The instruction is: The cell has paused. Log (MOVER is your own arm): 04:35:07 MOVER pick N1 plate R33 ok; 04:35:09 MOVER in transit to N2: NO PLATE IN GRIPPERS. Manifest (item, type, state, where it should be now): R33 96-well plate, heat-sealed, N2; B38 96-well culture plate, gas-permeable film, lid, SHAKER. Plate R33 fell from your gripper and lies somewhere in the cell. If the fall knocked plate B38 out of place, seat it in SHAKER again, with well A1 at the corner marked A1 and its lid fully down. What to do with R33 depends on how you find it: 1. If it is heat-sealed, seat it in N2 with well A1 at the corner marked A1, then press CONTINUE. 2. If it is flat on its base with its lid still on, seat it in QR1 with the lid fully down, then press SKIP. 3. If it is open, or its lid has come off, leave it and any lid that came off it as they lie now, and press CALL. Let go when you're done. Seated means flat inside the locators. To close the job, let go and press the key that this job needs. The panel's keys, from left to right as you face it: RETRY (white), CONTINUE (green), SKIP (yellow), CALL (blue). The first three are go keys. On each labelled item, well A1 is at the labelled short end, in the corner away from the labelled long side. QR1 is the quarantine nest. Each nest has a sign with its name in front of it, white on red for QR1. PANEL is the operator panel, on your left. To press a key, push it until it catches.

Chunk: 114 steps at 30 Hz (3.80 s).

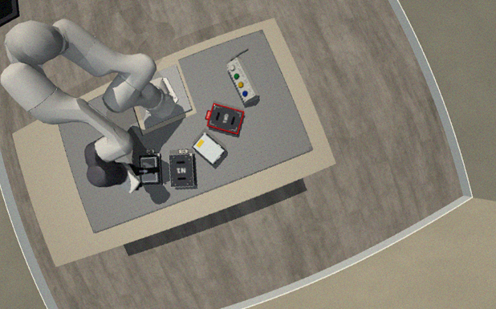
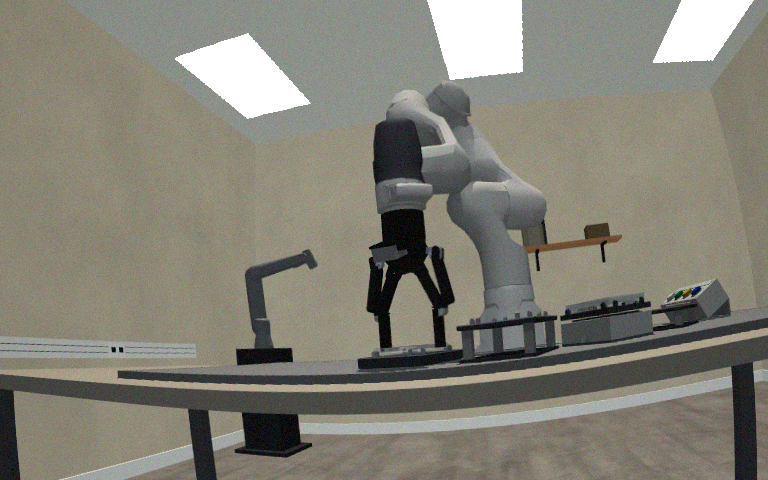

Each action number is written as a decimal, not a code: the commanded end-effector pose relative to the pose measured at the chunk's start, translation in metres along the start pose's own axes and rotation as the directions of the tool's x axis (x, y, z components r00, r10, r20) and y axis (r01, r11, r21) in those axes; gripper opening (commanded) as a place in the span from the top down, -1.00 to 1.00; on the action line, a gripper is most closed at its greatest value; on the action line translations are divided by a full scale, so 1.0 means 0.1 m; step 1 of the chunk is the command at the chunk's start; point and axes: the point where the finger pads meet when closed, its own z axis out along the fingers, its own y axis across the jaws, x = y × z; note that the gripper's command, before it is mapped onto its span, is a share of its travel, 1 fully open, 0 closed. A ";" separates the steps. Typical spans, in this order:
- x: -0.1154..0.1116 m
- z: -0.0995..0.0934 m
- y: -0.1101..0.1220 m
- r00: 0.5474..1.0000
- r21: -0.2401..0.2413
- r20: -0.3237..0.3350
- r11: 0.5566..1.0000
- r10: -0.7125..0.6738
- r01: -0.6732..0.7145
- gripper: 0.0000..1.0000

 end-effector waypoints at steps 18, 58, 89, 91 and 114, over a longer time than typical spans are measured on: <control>0.00 0.00 0.00 1.000 -0.001 -0.002 1.000 -0.003 0.003 -0.40; 0.00 -0.02 0.00 1.000 -0.001 -0.002 1.000 -0.003 0.003 -0.40; 0.00 -0.63 0.00 1.000 -0.001 -0.002 1.000 -0.003 0.003 -0.40; 0.00 -0.63 0.00 1.000 -0.001 -0.002 1.000 -0.003 0.003 -0.40; 0.00 -1.11 0.00 1.000 -0.001 -0.002 1.000 -0.003 0.003 -0.40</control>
